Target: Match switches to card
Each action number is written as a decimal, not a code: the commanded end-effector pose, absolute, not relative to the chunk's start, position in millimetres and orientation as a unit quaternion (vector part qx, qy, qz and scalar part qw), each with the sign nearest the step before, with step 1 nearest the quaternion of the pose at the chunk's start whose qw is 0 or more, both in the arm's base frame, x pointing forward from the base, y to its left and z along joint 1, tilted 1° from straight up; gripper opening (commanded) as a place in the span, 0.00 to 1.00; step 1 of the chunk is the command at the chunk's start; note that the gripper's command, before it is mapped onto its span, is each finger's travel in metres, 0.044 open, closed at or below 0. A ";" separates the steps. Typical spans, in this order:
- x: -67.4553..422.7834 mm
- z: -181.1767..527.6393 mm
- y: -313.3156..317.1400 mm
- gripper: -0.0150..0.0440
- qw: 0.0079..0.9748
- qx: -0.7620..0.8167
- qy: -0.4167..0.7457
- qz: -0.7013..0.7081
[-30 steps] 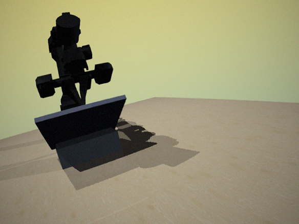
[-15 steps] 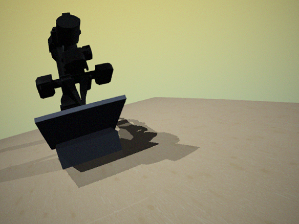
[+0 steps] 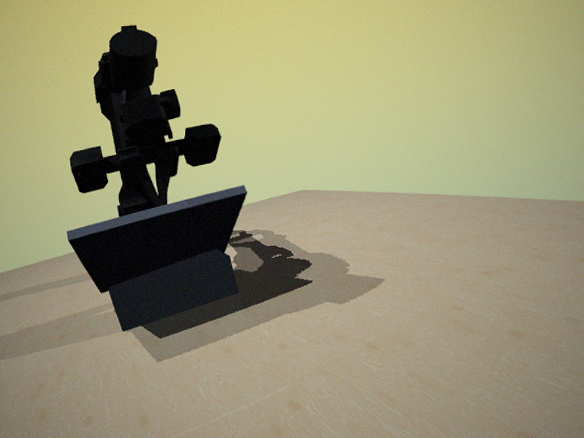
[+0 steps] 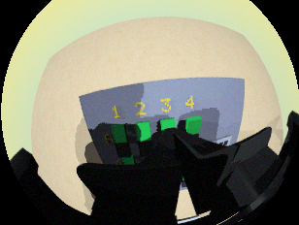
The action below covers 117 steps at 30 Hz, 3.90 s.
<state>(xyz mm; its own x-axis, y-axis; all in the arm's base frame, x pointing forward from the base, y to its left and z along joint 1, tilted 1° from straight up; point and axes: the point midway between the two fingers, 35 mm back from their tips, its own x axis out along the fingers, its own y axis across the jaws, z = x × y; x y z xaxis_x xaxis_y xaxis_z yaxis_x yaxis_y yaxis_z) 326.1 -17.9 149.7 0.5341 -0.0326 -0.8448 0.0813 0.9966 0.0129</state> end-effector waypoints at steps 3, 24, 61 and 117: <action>294.5 197.8 -15.7 0.25 0.883 0.024 0.468 -0.031; 311.2 171.2 -40.4 0.25 0.877 0.023 0.479 -0.031; 324.7 151.6 -41.2 0.25 0.877 0.023 0.478 -0.031; 327.8 147.2 -41.3 0.25 0.877 0.023 0.478 -0.031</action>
<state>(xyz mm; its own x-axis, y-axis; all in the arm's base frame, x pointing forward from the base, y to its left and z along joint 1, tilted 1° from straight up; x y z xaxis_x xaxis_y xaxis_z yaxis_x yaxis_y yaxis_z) 328.0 -41.4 148.9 0.5430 -0.0321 -0.8391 0.0761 0.9970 0.0110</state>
